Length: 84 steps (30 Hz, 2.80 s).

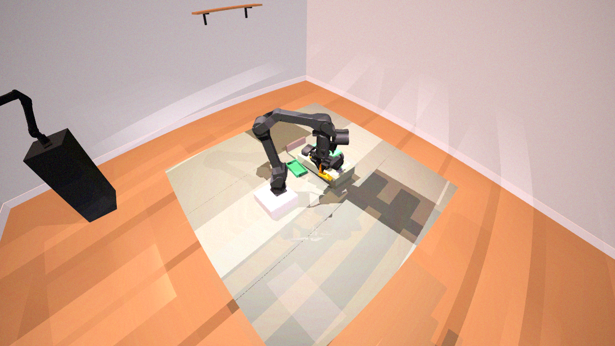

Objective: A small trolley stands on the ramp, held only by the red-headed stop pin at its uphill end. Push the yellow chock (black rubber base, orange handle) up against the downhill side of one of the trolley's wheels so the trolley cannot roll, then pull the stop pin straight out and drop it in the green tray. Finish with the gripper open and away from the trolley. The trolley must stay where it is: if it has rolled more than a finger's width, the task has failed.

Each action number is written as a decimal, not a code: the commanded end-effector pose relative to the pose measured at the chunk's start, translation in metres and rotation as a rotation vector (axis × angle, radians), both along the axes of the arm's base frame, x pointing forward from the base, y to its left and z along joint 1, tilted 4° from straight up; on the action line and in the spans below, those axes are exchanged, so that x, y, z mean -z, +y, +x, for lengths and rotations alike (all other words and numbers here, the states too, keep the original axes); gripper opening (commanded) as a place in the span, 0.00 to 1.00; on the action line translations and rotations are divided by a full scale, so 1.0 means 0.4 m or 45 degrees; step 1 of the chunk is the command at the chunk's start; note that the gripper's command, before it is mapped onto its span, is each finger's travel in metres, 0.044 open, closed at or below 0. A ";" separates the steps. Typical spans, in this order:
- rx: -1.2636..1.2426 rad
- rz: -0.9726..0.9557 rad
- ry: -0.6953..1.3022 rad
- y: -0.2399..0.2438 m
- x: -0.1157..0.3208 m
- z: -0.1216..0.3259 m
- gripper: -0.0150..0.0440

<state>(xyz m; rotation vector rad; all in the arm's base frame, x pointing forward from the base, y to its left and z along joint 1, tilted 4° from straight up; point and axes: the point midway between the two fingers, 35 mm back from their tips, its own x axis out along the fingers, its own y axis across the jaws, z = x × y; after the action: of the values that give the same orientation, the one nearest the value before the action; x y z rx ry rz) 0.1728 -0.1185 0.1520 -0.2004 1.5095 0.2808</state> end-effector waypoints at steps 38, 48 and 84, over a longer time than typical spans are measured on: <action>0.317 0.028 0.018 0.215 -0.007 0.054 0.25; 0.317 0.033 0.018 0.298 -0.008 0.068 0.25; 0.316 0.049 0.018 0.609 -0.007 0.113 0.25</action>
<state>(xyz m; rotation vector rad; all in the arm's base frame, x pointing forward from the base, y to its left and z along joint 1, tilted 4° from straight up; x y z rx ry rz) 0.2149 0.1106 0.1540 0.0184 1.5304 0.1141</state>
